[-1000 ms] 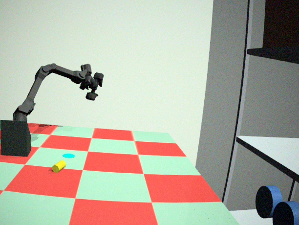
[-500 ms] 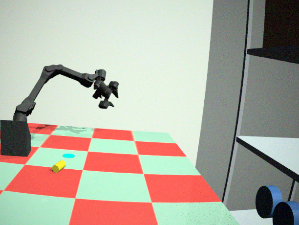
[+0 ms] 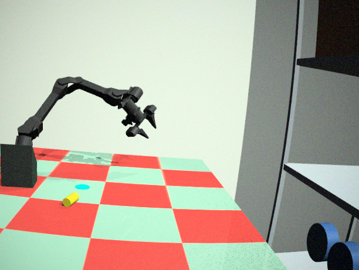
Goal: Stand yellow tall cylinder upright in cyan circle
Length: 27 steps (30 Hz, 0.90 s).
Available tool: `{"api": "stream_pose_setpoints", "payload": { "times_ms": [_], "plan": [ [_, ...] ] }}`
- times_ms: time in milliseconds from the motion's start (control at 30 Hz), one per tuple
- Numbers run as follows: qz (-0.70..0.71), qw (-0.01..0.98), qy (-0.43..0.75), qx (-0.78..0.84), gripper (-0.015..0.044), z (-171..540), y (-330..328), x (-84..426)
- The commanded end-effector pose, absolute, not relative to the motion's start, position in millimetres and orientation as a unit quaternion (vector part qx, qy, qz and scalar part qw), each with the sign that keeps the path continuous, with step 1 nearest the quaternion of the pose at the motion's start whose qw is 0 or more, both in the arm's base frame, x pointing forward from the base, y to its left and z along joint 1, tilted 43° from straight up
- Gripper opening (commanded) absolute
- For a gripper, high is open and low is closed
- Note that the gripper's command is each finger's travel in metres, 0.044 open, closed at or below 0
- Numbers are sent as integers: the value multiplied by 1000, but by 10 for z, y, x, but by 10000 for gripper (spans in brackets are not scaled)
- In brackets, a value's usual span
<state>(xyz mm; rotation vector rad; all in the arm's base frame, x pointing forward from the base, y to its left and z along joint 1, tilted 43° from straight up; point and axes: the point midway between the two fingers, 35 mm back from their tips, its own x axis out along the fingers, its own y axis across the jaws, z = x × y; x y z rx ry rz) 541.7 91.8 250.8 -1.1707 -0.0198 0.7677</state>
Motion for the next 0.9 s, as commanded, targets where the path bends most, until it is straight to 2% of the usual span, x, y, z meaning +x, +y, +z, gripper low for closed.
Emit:
{"api": "stream_pose_setpoints", "payload": {
  "times_ms": [0, 400, 867],
  "plan": [
    [358, 761, 39, -539, 309, 2167, 625, 5421],
    [381, 747, 167, -518, 309, 1251, -231, 5193],
    [420, 729, 290, -456, 309, 351, -1029, 4555]
  ]
}}
